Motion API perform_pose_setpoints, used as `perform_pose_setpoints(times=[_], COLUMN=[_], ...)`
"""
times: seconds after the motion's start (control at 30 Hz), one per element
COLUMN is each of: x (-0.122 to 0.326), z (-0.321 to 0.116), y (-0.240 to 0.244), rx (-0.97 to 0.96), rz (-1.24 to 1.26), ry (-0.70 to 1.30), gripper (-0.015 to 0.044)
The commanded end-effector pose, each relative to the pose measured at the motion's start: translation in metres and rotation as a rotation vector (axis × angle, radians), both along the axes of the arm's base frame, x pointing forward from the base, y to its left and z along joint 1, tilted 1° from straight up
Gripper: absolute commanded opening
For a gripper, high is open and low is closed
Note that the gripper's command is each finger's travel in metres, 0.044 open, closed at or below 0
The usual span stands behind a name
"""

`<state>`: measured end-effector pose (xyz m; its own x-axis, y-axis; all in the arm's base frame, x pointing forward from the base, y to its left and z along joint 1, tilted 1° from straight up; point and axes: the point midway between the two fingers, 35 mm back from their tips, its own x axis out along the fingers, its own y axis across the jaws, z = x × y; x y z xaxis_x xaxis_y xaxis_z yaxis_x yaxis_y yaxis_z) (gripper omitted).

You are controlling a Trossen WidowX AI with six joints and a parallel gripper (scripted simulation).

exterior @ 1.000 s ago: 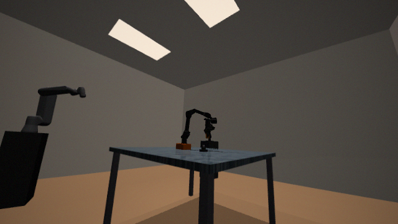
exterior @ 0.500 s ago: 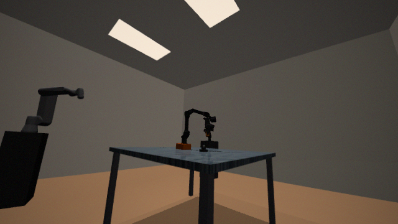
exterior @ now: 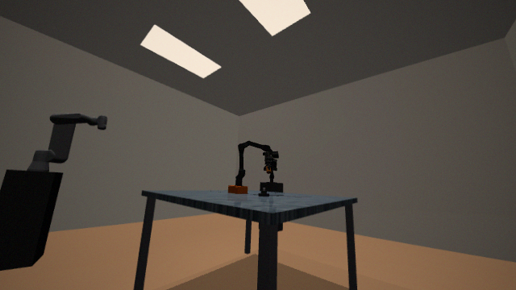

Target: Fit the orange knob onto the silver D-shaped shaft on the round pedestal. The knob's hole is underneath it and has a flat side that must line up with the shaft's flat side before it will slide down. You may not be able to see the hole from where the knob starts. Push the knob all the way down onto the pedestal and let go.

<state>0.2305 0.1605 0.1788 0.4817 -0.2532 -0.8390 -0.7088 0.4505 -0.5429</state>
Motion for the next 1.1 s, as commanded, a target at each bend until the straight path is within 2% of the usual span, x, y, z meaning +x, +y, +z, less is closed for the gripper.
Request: perform_pose_setpoints(times=[0.0, 0.5, 1.07], x=[-0.003, -0.015, -0.016], z=[0.009, 0.037, 0.035], y=[0.001, 0.006, 0.005], rx=[-0.037, -0.193, -0.200], rz=[-0.004, -0.016, -0.019], ry=[-0.073, -0.335, -0.342], gripper=[0.0000, 0.0000, 0.0000])
